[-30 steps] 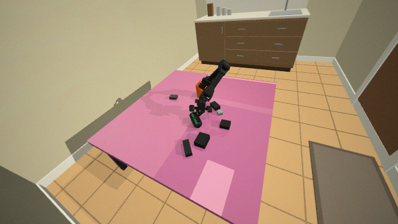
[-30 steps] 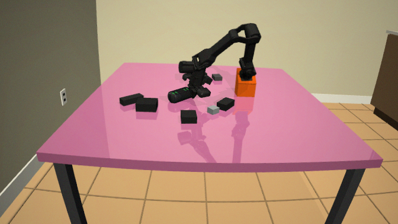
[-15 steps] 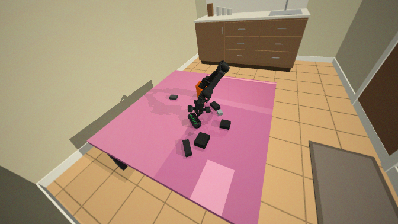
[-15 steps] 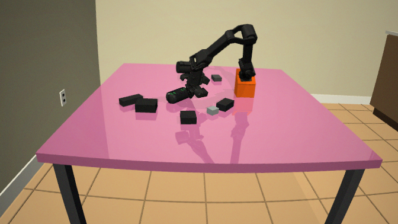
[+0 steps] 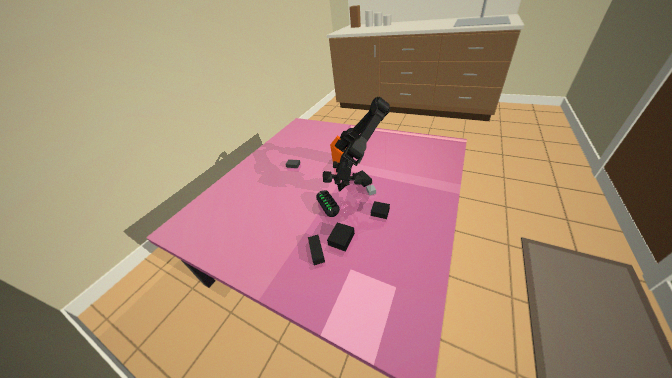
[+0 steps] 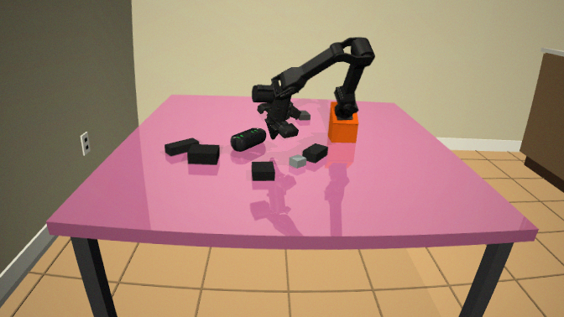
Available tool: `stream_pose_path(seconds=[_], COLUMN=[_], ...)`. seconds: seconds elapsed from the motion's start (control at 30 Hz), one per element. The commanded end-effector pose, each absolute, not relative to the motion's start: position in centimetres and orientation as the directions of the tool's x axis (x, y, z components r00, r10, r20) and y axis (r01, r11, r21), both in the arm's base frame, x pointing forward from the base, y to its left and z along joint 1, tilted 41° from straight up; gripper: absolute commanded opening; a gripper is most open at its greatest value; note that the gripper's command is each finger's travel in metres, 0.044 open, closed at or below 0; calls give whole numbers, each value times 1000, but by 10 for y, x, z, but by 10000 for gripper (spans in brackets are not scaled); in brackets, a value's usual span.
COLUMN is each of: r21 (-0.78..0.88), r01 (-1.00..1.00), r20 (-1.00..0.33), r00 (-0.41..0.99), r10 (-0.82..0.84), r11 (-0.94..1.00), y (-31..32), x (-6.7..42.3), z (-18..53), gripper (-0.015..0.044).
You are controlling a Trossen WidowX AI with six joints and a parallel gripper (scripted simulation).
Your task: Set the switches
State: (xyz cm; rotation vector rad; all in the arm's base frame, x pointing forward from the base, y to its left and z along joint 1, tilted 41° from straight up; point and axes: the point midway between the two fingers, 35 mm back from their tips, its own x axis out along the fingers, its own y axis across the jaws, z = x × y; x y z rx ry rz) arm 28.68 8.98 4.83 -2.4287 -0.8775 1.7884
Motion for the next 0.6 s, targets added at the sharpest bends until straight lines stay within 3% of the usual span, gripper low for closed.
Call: stream_pose_path(seconds=[0.0, 0.27, 0.57], r21=[-312, -312, -315], r01=[428, 436, 539], r20=[-882, -882, -885], r00=[202, 197, 131], r10=[426, 428, 447], r11=[-848, -844, -781], y=[91, 90, 88], x=[266, 269, 315], z=[74, 75, 91], gripper=[0, 0, 0])
